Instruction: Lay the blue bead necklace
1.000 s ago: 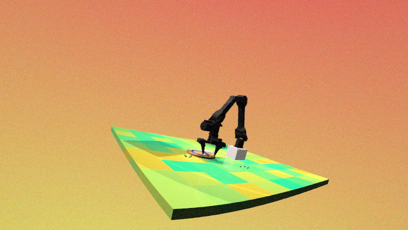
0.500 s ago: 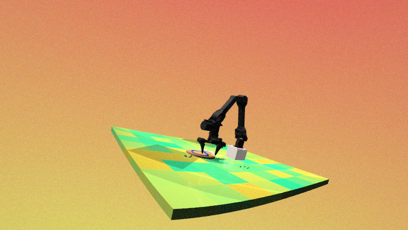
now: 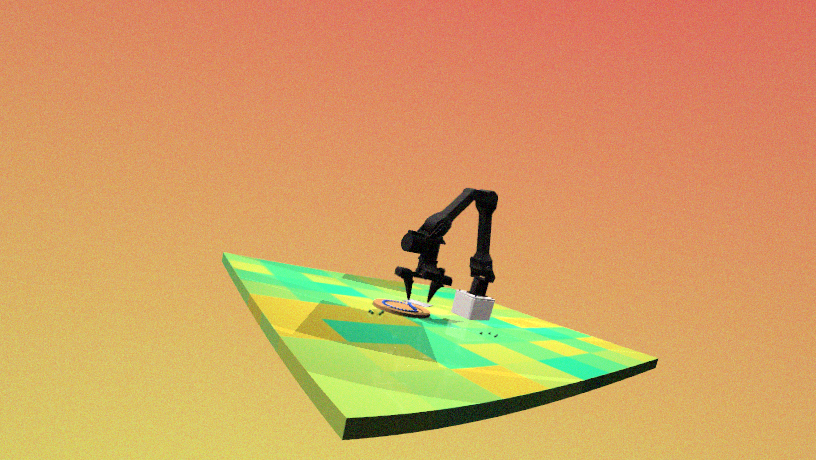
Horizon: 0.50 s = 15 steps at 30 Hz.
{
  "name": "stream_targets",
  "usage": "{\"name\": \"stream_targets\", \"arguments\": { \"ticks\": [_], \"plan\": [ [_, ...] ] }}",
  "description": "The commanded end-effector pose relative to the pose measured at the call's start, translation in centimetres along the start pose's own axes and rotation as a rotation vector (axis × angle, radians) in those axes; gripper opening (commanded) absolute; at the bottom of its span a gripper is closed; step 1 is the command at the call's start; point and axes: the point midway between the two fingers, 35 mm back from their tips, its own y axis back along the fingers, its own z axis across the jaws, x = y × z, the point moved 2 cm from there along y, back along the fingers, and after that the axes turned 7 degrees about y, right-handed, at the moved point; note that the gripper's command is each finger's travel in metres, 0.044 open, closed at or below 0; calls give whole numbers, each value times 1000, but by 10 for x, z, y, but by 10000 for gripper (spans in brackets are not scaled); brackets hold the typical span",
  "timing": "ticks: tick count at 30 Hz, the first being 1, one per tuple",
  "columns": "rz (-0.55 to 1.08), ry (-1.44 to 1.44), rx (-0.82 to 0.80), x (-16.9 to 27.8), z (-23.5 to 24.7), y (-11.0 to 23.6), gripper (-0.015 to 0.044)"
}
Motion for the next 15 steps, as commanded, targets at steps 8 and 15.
{"name": "stream_targets", "arguments": {
  "ticks": [8,15],
  "plan": [
    [-2,2,9,1,-2,-1,120],
    [-2,3,7,1,-2,-9,120]
  ]
}}
